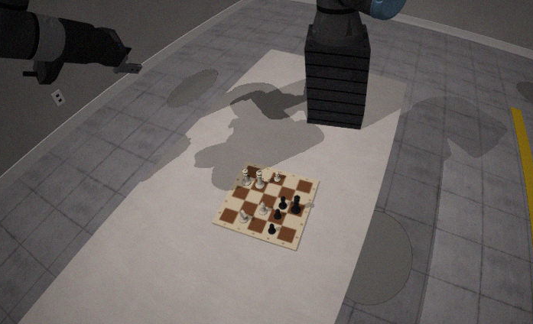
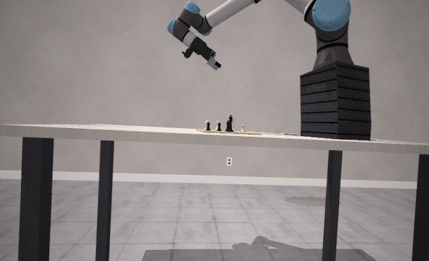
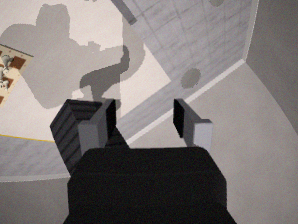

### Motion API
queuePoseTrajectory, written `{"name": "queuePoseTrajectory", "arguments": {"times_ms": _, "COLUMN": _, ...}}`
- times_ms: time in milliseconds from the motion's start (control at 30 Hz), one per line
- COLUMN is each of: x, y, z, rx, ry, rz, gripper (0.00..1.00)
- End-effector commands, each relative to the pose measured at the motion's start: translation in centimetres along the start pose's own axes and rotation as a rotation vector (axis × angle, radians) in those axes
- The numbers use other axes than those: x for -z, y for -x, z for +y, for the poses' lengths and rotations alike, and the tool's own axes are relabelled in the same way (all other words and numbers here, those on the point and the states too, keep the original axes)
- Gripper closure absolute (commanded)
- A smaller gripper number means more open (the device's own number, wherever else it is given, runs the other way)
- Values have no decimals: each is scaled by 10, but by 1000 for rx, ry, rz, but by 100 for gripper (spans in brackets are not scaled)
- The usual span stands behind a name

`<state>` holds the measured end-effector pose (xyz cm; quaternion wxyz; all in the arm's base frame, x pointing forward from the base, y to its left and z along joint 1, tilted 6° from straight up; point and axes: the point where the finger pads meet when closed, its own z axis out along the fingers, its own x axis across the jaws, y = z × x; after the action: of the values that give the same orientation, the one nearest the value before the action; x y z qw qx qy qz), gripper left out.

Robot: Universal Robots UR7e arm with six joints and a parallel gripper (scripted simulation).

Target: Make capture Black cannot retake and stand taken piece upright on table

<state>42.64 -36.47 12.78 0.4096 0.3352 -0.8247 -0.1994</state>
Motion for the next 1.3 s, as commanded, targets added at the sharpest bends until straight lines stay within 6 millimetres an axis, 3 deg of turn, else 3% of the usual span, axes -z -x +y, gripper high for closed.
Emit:
{"name": "queuePoseTrajectory", "arguments": {"times_ms": 0, "x": 2, "y": 4, "z": -3, "rx": -31, "ry": -3, "rz": 1, "gripper": 0}}
{"name": "queuePoseTrajectory", "arguments": {"times_ms": 567, "x": 14, "y": 45, "z": -28, "rx": -304, "ry": -17, "rz": 12, "gripper": 0}}
{"name": "queuePoseTrajectory", "arguments": {"times_ms": 967, "x": 23, "y": 108, "z": -55, "rx": -675, "ry": -41, "rz": 21, "gripper": 0}}
{"name": "queuePoseTrajectory", "arguments": {"times_ms": 1033, "x": 23, "y": 108, "z": -55, "rx": -675, "ry": -41, "rz": 21, "gripper": 0}}
{"name": "queuePoseTrajectory", "arguments": {"times_ms": 1267, "x": 25, "y": 156, "z": -69, "rx": -934, "ry": -60, "rz": 22, "gripper": 0}}
